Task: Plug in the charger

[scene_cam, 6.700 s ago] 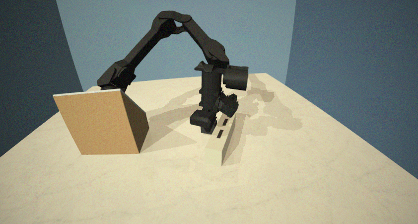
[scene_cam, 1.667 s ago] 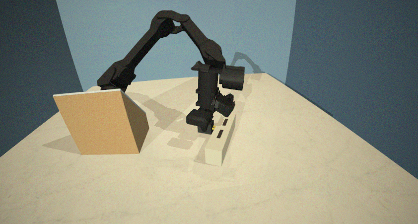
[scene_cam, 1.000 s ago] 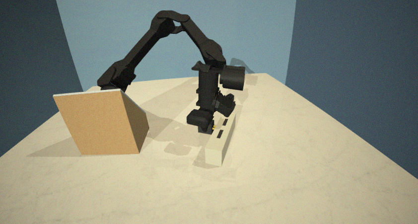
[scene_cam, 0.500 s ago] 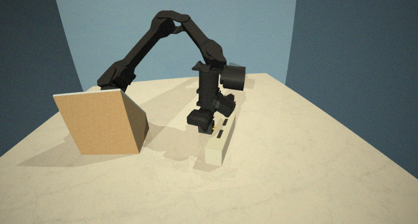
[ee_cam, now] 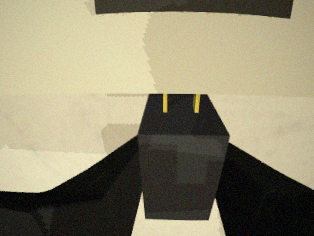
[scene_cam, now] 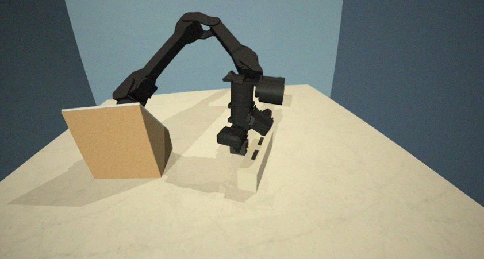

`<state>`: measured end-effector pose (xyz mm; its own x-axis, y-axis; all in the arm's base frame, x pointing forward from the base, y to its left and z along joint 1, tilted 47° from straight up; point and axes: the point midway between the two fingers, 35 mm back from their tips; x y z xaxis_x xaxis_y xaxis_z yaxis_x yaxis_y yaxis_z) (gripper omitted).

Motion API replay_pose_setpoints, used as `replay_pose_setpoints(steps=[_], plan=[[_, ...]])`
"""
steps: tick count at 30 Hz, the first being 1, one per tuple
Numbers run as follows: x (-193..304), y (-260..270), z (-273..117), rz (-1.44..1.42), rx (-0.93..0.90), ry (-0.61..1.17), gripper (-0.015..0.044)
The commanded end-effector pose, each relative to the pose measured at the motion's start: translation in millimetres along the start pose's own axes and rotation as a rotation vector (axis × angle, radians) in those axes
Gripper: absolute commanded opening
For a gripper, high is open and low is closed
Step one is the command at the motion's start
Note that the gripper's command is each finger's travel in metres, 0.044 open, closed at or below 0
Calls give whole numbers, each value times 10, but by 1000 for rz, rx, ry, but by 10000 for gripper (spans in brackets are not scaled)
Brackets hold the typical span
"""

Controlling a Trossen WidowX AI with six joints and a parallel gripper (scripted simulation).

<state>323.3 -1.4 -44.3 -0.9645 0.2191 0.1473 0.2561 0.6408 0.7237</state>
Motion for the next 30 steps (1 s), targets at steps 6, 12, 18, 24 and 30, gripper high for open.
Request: replay_pose_setpoints(steps=[6, 12, 18, 24, 30], plan=[[-14, 13, -12, -2, -2, -5, 0], [-9, 13, -11, -2, -2, -4, 0], [-15, 10, -10, -2, -2, -5, 0], [-34, 3, -9, -2, -2, -5, 0], [-42, 5, -12, -2, -2, -5, 0]])
Point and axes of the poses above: the point midway between the two fingers, 35 mm back from their tips, its own z axis out along the fingers, its own y axis across the jaws, x = y × z, and after that the axes turned 13 degrees about -z, right-handed
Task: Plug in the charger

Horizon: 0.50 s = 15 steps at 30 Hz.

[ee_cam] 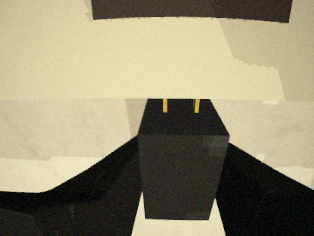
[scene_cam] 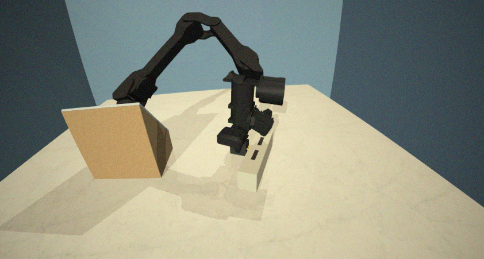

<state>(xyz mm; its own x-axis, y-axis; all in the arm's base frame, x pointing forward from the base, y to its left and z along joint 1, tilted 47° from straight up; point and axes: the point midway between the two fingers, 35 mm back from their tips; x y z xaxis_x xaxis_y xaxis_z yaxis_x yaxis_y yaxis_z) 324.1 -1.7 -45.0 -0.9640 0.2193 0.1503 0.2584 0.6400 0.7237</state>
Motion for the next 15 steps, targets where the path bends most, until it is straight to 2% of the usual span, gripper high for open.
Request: replay_pose_setpoints(steps=[1, 15], plan=[[-32, 11, -16, -5, -2, -7, 0], [-36, 21, -25, -5, -2, -7, 0]])
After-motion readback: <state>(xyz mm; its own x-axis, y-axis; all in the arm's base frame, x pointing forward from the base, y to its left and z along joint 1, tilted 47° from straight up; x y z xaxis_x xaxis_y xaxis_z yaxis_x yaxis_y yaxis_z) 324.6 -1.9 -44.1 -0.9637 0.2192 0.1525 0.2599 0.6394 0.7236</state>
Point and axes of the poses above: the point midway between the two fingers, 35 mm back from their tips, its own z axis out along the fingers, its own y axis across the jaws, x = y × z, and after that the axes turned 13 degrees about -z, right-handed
